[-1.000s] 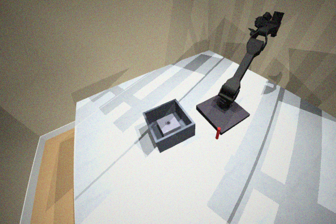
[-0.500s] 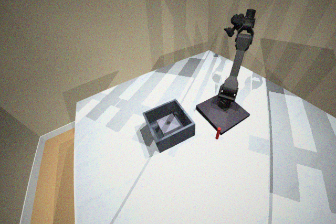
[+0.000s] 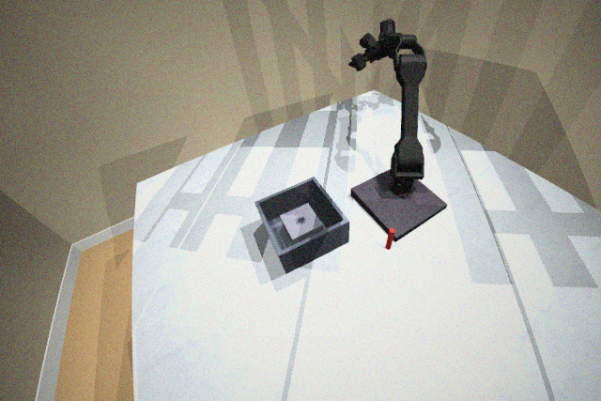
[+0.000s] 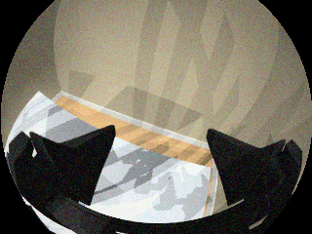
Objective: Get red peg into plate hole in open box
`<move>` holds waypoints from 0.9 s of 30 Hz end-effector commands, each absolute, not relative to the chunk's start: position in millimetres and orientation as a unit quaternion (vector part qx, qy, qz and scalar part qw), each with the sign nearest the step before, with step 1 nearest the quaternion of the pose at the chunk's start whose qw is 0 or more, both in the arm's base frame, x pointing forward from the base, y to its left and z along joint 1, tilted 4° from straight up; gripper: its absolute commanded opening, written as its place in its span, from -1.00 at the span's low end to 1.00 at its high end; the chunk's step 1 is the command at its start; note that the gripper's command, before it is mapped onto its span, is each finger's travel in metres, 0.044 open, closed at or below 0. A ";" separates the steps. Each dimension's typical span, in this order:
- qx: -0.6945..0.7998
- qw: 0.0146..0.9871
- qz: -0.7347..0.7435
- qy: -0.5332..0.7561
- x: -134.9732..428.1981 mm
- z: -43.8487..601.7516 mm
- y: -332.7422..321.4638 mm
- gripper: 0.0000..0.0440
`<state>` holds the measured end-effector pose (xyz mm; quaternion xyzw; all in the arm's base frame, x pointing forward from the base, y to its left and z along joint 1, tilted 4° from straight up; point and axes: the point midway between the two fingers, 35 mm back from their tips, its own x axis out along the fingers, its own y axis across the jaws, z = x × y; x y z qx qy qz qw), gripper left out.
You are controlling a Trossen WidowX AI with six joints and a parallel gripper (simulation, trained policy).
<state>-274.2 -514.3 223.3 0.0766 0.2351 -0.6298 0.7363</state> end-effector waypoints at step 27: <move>0.351 0.725 -0.477 0.351 150.3 169.7 -435.5 1.00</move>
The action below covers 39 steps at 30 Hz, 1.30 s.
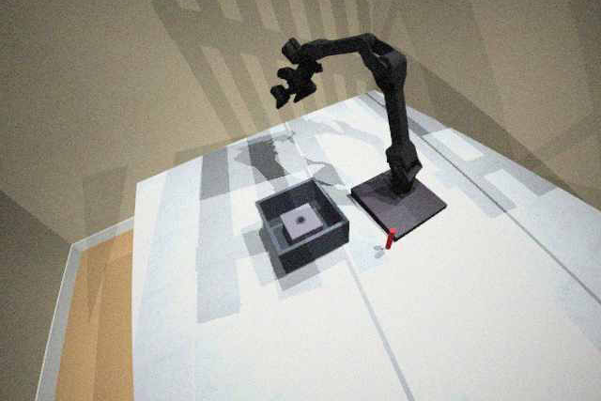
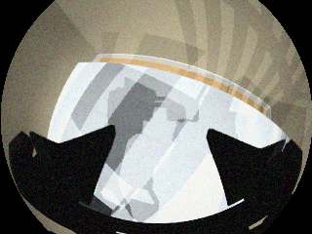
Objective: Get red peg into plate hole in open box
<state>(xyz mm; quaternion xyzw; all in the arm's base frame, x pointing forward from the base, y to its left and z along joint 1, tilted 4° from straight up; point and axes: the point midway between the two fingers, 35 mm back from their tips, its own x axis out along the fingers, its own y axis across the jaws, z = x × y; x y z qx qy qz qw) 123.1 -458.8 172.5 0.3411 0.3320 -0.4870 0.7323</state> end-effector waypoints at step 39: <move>0.292 0.703 -0.322 0.562 292.7 178.2 -46.7 1.00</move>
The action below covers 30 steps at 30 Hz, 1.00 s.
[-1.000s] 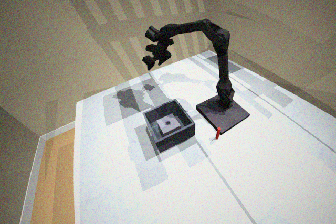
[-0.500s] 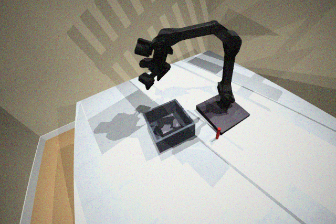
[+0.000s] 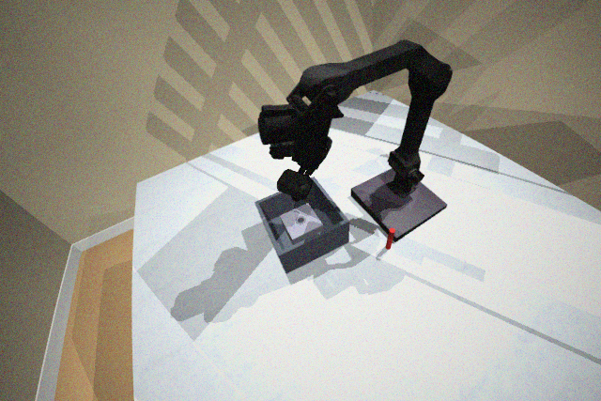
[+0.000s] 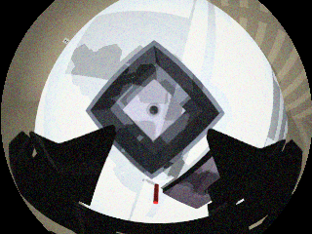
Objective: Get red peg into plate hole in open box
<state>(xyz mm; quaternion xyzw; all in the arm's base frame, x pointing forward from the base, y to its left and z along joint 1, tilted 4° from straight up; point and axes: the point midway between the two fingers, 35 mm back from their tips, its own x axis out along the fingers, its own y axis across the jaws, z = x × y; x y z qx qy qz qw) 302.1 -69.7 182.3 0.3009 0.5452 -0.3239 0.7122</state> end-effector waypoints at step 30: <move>0.244 0.642 -0.350 0.637 188.1 104.5 105.9 1.00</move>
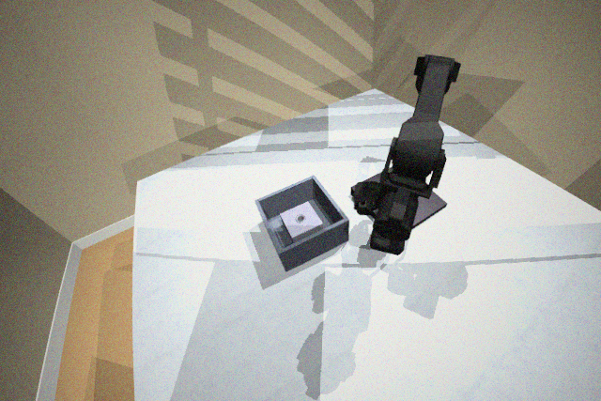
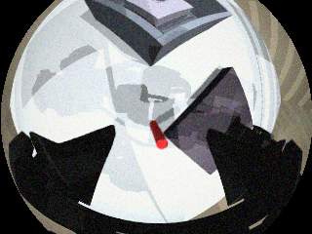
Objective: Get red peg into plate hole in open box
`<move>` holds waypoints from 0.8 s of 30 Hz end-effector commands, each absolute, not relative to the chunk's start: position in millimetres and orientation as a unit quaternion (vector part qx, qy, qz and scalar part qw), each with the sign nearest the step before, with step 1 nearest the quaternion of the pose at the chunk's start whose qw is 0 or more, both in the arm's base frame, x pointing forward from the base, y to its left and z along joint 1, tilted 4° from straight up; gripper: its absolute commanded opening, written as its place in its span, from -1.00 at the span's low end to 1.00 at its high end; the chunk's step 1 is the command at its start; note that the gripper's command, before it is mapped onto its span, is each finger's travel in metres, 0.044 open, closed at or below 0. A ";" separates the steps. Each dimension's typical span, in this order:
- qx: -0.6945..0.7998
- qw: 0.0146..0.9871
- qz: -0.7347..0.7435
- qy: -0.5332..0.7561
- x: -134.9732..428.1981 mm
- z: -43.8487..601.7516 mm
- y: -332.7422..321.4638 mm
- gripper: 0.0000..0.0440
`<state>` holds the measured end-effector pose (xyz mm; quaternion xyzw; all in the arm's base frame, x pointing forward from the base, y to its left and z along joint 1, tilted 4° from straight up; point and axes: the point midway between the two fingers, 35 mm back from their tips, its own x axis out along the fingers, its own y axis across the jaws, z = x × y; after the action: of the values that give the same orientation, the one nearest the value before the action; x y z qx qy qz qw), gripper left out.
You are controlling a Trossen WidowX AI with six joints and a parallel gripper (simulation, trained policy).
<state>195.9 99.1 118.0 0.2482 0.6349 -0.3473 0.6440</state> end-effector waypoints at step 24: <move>0.212 0.675 -0.329 0.626 177.4 21.4 119.0 -0.12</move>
<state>179.2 121.2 27.1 0.2192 0.6222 -0.3266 0.6769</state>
